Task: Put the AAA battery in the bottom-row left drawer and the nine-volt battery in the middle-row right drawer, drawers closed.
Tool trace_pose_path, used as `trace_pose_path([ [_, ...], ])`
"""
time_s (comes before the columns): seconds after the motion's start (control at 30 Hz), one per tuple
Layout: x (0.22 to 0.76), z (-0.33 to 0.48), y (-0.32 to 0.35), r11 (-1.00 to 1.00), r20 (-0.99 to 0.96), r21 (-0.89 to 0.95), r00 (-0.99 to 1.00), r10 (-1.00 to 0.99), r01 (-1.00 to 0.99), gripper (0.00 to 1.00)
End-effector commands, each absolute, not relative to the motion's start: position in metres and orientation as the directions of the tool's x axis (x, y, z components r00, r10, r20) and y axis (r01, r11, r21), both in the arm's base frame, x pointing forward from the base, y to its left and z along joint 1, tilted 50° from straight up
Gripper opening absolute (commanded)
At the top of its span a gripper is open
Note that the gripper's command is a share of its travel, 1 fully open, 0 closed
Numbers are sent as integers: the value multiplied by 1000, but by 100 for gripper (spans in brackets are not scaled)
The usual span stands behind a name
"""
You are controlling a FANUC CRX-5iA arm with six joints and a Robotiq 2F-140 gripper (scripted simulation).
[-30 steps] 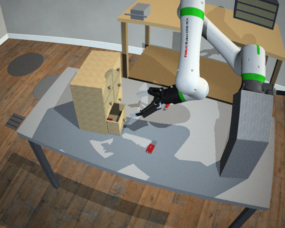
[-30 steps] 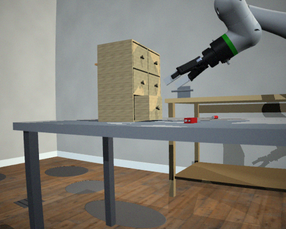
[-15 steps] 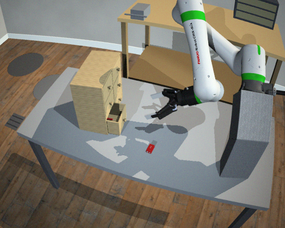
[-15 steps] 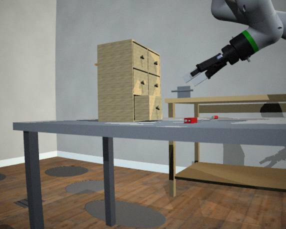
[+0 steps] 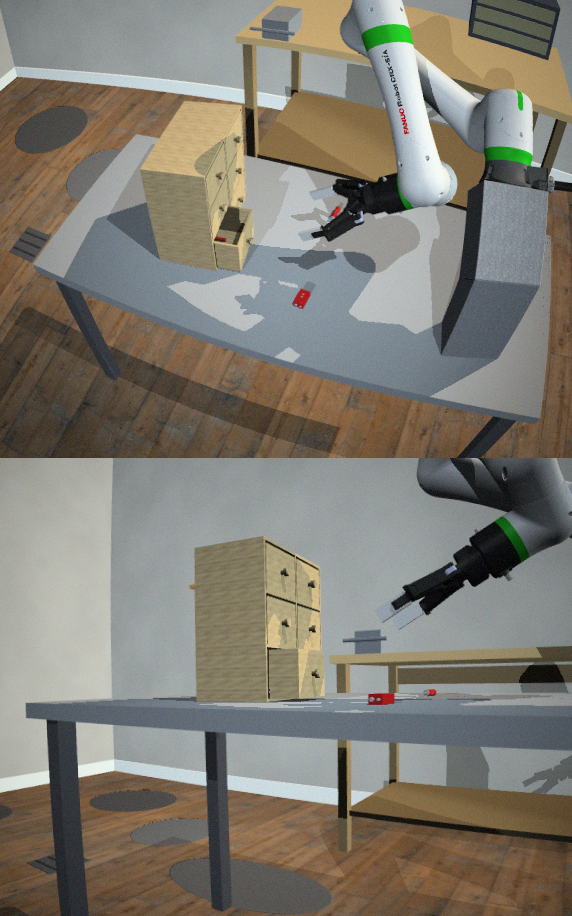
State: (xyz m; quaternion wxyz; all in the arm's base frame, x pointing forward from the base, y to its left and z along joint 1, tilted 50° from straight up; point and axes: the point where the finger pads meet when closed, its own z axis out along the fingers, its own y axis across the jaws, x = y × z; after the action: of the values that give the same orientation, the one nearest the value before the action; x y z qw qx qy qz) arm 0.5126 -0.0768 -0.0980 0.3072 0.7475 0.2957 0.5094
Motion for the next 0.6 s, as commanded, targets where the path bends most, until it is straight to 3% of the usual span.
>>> trace_pose_path([
  [0.0,513,-99,-76,-638,581,759,307,754,131,100],
  [0.17,517,-120,-60,-694,623,697,325,711,182,100],
  [0.3,522,-167,-17,-790,686,537,392,613,295,100],
  [0.4,522,-167,-17,-790,686,537,392,613,295,100],
  [0.57,514,-213,32,-849,697,346,497,517,399,100],
])
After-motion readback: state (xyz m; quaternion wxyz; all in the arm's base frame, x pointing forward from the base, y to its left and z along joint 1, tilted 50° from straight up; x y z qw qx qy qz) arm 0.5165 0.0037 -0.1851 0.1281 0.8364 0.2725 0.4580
